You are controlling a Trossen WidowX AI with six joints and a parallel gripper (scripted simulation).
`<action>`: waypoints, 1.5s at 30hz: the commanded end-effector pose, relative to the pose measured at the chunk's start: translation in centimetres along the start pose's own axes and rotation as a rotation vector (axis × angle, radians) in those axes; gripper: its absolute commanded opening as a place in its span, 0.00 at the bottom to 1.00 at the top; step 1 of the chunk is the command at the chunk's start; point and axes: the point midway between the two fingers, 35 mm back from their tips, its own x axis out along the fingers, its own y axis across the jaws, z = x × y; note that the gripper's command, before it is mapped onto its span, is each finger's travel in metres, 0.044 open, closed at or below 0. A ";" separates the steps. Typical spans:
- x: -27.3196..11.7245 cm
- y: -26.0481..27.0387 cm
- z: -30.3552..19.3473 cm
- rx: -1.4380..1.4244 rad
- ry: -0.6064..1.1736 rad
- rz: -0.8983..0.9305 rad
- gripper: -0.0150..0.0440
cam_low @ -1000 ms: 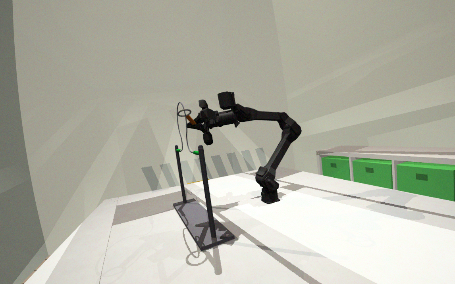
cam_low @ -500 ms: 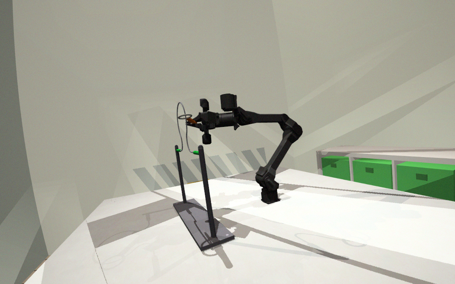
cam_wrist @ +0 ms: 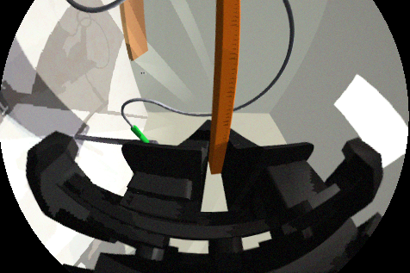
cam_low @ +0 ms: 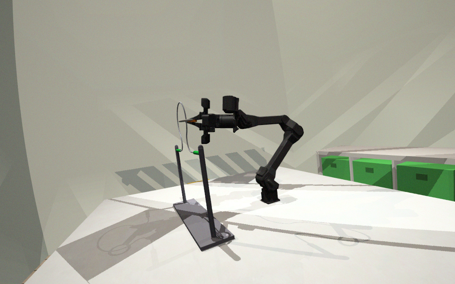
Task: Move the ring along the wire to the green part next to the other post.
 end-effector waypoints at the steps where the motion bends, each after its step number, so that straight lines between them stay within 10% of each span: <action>1: -0.1 -0.2 0.0 -0.045 -0.006 -0.029 0.00; 45: 0.1 -1.1 0.0 -0.452 -0.053 -0.263 0.00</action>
